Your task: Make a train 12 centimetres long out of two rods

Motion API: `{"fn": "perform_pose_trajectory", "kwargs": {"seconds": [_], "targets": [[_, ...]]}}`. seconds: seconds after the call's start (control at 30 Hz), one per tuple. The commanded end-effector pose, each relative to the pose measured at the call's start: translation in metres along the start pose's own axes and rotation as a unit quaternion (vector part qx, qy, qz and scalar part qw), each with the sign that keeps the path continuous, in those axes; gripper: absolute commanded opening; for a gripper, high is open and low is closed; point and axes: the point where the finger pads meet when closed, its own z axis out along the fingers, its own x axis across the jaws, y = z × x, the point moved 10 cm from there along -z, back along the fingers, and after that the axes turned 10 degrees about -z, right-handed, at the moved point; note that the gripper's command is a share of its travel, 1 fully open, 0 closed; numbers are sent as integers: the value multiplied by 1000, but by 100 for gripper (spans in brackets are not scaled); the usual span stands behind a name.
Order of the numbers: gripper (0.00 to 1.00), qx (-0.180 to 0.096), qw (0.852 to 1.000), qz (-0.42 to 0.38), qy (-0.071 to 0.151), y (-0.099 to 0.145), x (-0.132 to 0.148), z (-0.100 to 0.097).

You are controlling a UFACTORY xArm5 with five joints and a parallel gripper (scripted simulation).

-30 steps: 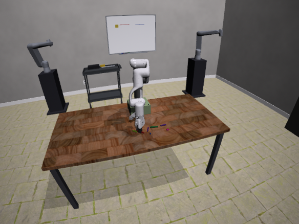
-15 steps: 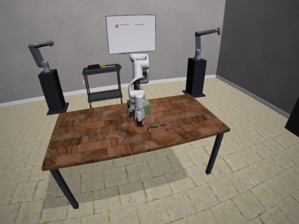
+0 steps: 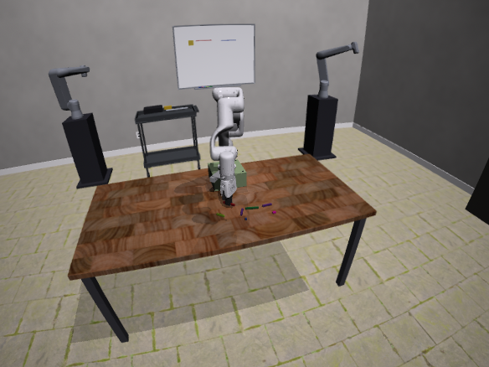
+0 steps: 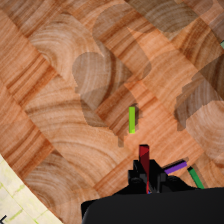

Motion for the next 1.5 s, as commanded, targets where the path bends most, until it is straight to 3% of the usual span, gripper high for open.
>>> {"fn": "perform_pose_trajectory", "kwargs": {"seconds": [0.0, 0.57, 0.87, 1.33, 1.47], "targets": [[4, -1, 1000, 0, -2, 0, -1, -1], [4, -1, 1000, 0, -2, 0, -1, -1], [4, -1, 1000, -1, -2, 0, -1, 11], [4, -1, 1000, -1, -2, 3, -1, 68], [4, -1, 1000, -1, -2, 3, -1, 74]]}}
